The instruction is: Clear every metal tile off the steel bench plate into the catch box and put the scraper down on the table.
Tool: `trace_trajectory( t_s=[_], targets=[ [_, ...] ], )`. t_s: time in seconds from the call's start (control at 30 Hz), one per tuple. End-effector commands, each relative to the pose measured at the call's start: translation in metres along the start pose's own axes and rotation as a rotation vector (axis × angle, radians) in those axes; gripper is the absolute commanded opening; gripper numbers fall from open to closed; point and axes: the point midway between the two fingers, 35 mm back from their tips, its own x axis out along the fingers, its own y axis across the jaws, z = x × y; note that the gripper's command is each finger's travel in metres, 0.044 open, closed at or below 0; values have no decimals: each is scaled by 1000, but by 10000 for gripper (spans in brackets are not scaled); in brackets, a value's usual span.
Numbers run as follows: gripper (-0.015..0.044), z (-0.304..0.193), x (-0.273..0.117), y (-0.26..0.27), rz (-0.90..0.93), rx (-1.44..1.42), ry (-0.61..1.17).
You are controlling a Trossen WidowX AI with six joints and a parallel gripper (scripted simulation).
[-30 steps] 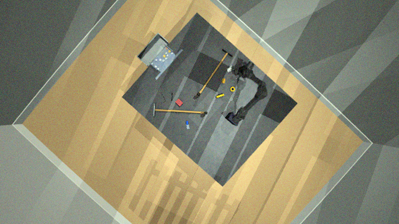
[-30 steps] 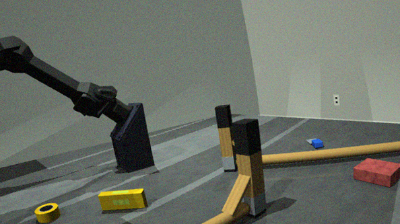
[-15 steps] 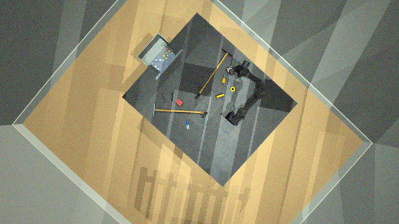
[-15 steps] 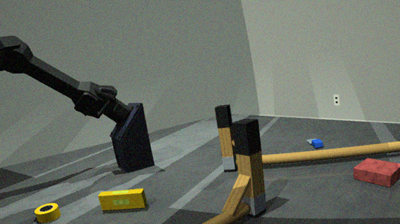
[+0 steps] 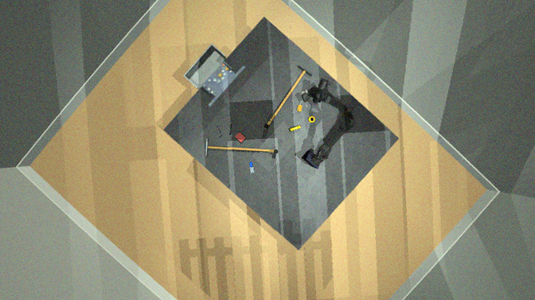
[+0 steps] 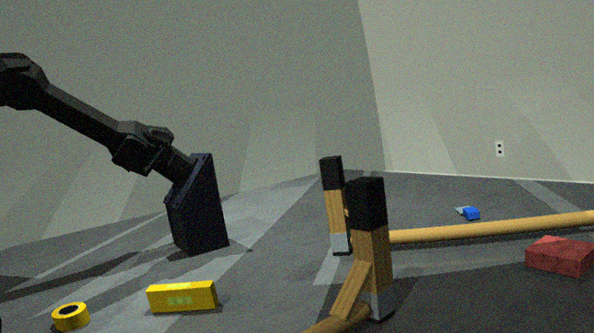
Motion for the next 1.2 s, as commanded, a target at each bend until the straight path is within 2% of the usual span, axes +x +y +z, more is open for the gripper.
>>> trace_trajectory(
  t_s=[0.0, 1.17],
  targets=[
    [0, -5, 0, -15, -34, -9, -5],
    [0, -27, -11, -127, -262, -118, -68]
  ],
)
